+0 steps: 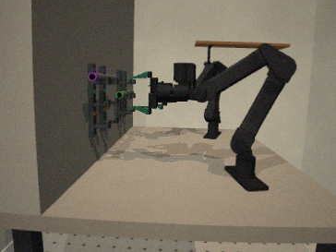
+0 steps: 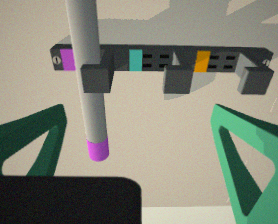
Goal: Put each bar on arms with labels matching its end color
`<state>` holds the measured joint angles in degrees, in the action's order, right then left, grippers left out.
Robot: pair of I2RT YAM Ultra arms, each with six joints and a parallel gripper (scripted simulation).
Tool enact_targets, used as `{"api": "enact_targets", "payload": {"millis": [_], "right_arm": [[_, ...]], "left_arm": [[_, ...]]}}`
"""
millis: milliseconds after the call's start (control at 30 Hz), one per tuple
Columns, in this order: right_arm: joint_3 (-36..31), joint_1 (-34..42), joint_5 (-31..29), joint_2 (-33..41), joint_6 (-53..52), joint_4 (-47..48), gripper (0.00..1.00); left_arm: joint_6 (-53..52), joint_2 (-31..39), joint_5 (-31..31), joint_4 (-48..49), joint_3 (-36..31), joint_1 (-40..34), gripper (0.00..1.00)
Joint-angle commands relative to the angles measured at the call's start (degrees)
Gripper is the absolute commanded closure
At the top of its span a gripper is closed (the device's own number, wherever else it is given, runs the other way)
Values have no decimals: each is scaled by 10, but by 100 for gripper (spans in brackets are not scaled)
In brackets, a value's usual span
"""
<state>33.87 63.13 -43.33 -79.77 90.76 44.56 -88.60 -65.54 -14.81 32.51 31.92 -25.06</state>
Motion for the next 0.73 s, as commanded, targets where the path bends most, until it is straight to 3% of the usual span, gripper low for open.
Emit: {"api": "enact_targets", "payload": {"millis": [0,700], "right_arm": [[-3,-6,4,14,-6,3,0],[-3,-6,4,14,-6,3,0]], "left_arm": [[7,7,-28,17,-11,-18,0],[7,-26,-121,70,-36,-111,0]]}}
